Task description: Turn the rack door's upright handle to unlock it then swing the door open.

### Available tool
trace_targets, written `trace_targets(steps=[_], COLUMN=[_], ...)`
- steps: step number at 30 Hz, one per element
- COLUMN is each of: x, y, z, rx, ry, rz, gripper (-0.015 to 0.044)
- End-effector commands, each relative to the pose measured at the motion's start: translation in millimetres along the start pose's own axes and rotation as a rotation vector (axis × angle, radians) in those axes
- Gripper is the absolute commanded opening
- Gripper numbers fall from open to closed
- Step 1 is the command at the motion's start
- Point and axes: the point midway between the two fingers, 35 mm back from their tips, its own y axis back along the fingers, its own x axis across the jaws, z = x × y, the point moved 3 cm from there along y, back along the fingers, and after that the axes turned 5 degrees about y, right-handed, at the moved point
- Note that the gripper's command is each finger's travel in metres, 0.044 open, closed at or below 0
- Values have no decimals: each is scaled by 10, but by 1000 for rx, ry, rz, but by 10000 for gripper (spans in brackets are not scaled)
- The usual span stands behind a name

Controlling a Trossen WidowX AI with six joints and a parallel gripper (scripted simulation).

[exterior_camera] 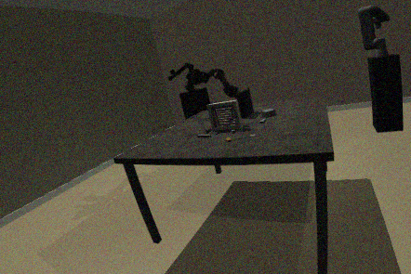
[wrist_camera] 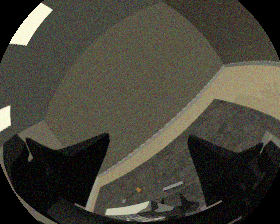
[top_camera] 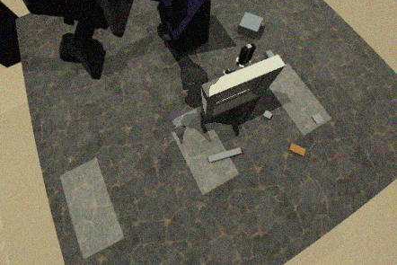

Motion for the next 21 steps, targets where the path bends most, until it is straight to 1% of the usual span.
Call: trace_targets(steps=[1,4,5,13,21], x=[3,51,73,281,512], y=[-6,-86,-118,-340,-491], z=[-6,-93,-131,-435,-733], rx=[4,64,89,290,482], ry=[-2,-26,-36,-87,-101], rz=[1,9,12,36,52], gripper=[374,295,283,283,283])
